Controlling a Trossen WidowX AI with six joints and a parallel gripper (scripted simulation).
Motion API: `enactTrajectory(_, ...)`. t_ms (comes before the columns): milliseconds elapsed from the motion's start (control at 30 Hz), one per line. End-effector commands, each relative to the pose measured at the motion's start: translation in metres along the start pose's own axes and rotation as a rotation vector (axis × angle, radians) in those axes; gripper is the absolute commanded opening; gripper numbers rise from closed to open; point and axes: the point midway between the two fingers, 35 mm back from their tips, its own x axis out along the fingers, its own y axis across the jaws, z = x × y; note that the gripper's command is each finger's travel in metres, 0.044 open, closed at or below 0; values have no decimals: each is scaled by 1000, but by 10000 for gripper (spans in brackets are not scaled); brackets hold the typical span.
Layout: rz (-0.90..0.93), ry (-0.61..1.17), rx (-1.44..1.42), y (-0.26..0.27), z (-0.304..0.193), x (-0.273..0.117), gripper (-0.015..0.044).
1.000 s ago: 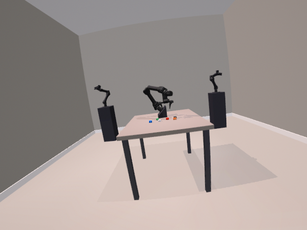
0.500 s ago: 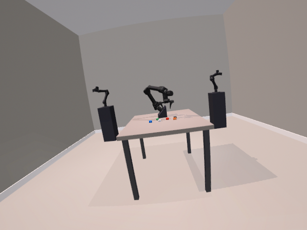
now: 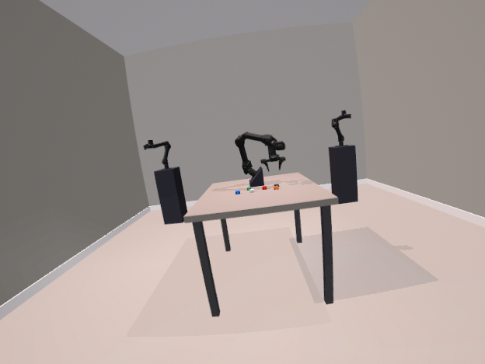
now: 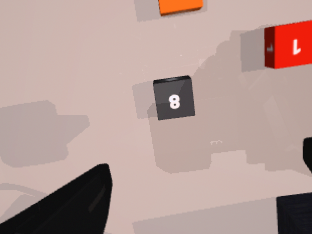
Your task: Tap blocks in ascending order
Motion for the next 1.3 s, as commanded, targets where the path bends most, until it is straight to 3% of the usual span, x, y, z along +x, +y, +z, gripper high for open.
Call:
enactTrajectory(0,6,3,8,3,0,0,400)
enactTrajectory(433,6,2,8,3,1,-1,400)
enactTrajectory(733,5,-1,12,-8,89,-1,400)
enactTrajectory(1267,4,-1,12,-8,91,0,400)
